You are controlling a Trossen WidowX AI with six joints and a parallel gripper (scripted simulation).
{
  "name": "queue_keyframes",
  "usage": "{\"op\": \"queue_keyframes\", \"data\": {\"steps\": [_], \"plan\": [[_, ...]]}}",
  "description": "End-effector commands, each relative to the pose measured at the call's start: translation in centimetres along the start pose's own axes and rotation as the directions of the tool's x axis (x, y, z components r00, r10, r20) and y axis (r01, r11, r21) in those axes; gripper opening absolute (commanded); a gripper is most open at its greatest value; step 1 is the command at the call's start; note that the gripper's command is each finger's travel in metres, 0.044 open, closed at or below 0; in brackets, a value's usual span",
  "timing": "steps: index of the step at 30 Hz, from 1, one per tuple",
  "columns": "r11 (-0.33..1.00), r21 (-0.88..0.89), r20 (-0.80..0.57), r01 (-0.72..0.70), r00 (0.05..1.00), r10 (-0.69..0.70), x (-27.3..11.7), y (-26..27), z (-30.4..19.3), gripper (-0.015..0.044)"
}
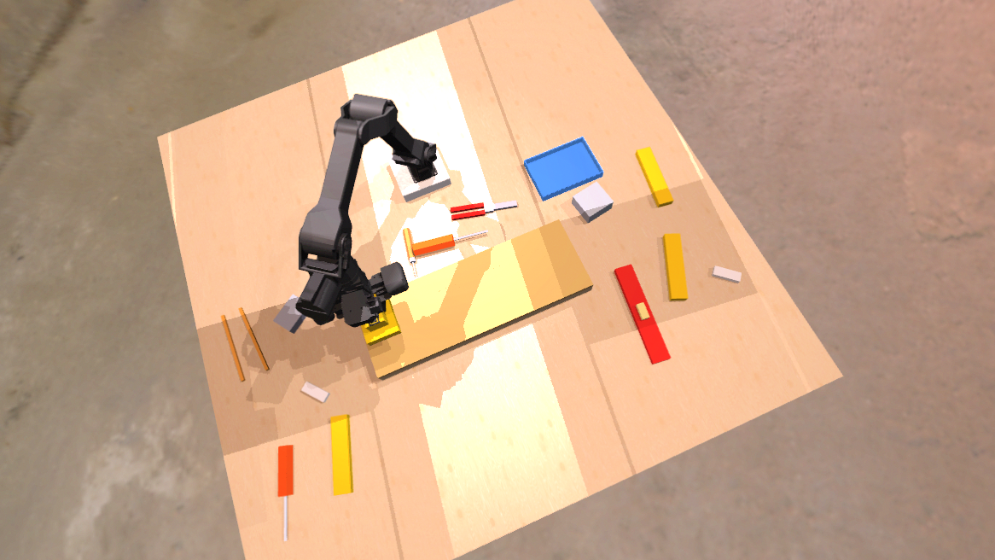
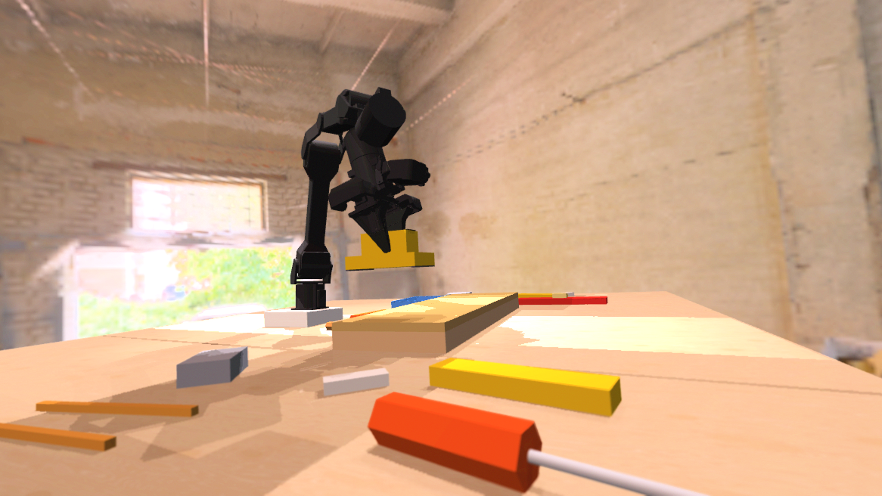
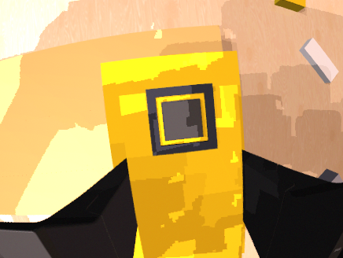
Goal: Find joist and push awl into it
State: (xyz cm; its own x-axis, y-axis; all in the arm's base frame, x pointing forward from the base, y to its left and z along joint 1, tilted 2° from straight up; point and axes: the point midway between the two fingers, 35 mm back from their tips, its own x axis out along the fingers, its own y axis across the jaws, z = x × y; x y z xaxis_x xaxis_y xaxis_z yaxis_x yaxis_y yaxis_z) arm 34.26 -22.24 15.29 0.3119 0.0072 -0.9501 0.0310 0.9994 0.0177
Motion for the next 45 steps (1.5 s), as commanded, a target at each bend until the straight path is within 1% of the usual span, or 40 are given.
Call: {"op": "queue_keyframes", "data": {"steps": [1,45], "plan": [[1.000,-0.018,0.008,-0.005,1.000,0.005,0.1,0.1,0.9,0.0000],[1.000,-0.018,0.009,-0.005,1.000,0.005,5.7,0.0,-0.6,0.0000]]}}
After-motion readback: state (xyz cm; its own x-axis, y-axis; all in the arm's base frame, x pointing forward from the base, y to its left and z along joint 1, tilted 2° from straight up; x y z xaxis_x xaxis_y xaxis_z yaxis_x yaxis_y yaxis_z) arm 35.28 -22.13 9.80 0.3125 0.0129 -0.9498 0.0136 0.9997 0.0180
